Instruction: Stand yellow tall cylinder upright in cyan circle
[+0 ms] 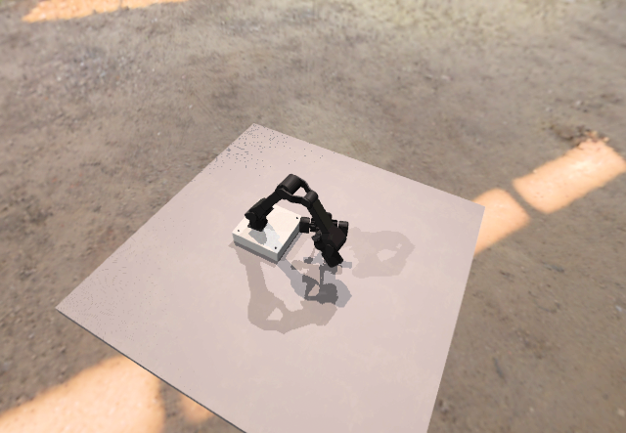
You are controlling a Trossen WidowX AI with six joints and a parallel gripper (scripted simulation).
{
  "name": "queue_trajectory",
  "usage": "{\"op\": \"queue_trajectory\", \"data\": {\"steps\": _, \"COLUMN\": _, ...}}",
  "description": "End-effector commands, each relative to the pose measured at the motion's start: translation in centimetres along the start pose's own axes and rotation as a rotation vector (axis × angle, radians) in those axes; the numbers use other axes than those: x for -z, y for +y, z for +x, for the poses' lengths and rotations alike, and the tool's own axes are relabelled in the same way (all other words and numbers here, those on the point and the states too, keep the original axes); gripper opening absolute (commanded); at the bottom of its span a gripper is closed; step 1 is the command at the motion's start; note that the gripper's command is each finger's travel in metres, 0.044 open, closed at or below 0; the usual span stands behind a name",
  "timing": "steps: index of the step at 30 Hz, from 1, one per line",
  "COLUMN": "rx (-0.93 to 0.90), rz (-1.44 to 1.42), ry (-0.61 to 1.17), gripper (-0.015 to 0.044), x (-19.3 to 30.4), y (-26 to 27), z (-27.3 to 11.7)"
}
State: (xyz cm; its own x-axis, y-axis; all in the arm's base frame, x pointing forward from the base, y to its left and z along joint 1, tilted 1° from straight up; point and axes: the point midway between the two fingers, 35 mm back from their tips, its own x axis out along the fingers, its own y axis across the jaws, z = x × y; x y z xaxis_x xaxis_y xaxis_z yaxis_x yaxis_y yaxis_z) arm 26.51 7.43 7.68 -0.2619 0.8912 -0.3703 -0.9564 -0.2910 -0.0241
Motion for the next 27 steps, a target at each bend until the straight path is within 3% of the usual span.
{"op": "queue_trajectory", "data": {"steps": 1, "rx": -0.008, "rz": -0.001, "ry": -0.017, "gripper": 0.0105, "x": 1.0, "y": -0.1, "z": 0.3}}
{"op": "queue_trajectory", "data": {"steps": 27, "rx": -0.027, "rz": 0.007, "ry": -0.076, "gripper": 0.0105, "x": 5.4, "y": -0.1, "z": 3.3}}
